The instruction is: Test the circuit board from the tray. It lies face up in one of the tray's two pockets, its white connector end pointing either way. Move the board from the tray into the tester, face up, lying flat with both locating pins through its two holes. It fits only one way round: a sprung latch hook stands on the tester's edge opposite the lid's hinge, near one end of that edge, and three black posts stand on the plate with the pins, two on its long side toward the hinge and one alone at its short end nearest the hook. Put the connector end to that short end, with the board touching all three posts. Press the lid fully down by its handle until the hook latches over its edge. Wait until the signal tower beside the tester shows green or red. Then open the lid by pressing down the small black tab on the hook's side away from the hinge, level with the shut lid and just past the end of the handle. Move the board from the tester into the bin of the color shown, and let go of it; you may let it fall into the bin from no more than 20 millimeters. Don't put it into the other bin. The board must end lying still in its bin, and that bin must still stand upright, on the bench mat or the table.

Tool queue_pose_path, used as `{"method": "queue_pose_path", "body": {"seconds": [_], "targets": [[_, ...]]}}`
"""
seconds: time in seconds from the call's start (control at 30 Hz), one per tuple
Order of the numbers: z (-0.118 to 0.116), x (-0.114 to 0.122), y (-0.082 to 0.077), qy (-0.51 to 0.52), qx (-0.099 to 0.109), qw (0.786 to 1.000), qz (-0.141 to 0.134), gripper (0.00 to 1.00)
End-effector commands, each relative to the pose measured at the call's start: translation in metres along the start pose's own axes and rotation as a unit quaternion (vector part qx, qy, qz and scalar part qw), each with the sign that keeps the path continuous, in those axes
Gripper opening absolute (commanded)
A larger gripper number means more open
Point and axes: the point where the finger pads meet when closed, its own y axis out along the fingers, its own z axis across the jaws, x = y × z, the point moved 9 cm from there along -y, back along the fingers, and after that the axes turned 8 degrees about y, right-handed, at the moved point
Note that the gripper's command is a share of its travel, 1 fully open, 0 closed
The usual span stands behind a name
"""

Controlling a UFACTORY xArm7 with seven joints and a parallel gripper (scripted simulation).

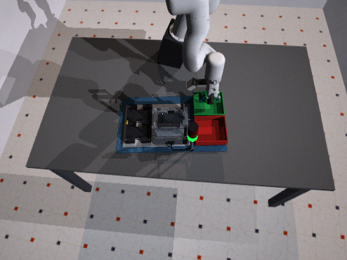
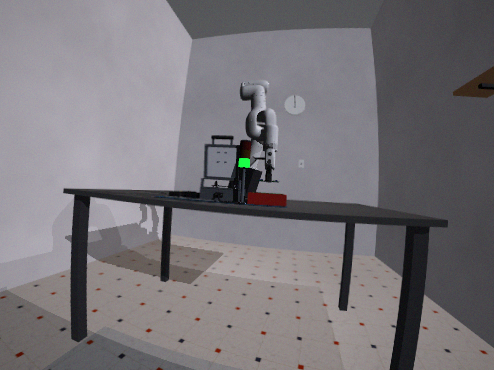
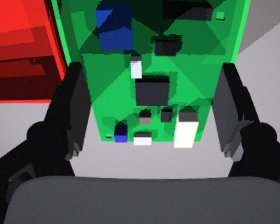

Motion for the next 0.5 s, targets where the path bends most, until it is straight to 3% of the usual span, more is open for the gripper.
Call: {"method": "queue_pose_path", "body": {"seconds": [0.0,0.2,0.47], "targets": [[-0.001,0.0,0.005,0.0,-0.002,1.0,0.0,0.79],[-0.001,0.0,0.012,0.0,-0.002,1.0,0.0,0.79],[-0.001,0.0,0.037,0.0,-0.002,1.0,0.0,0.79]]}}
